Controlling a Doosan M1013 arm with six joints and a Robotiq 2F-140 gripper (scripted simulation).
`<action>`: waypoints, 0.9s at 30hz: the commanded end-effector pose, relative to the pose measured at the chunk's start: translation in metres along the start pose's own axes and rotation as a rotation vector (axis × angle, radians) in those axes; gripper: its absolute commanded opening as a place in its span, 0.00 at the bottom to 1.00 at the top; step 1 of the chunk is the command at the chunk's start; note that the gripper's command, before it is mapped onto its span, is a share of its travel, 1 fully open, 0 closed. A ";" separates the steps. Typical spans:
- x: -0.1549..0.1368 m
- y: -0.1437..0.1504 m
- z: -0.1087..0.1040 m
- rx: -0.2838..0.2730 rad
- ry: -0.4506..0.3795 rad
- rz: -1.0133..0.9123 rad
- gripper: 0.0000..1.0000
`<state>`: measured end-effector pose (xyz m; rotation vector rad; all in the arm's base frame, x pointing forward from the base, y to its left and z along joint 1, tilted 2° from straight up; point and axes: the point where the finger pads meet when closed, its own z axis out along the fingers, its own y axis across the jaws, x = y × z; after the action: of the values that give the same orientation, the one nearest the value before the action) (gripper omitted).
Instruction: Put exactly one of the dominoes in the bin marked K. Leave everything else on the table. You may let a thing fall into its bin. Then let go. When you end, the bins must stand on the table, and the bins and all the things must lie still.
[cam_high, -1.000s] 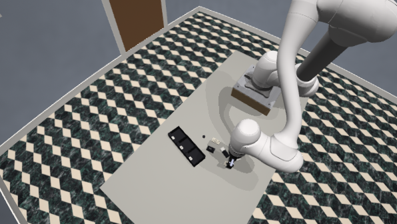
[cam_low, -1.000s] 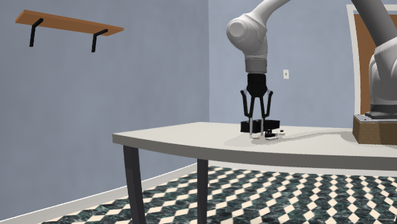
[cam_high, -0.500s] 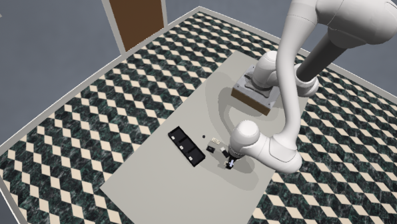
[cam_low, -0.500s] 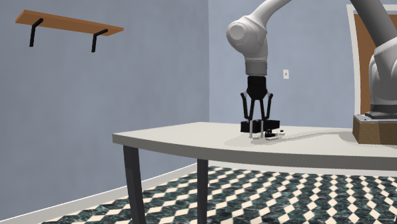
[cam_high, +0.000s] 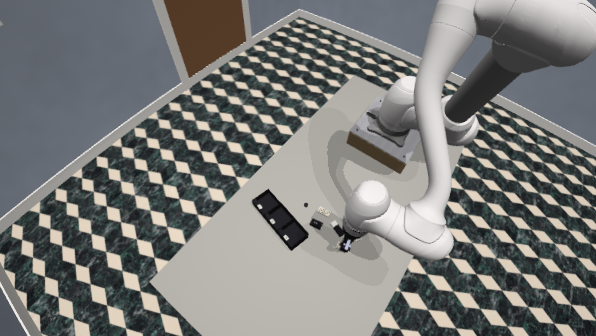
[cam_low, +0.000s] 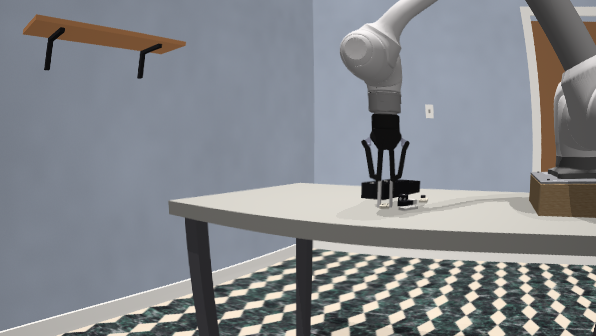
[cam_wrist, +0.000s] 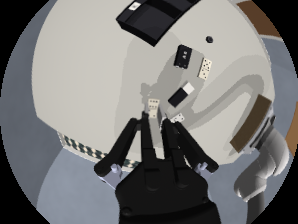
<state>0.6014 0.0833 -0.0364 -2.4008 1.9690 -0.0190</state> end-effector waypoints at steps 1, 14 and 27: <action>0.000 0.000 0.000 0.000 0.000 0.000 0.13; 0.000 0.000 0.000 0.000 0.000 0.000 0.13; 0.000 0.000 -0.020 0.000 0.000 0.000 0.13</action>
<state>0.6007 0.0829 -0.0170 -2.4009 1.9691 -0.0187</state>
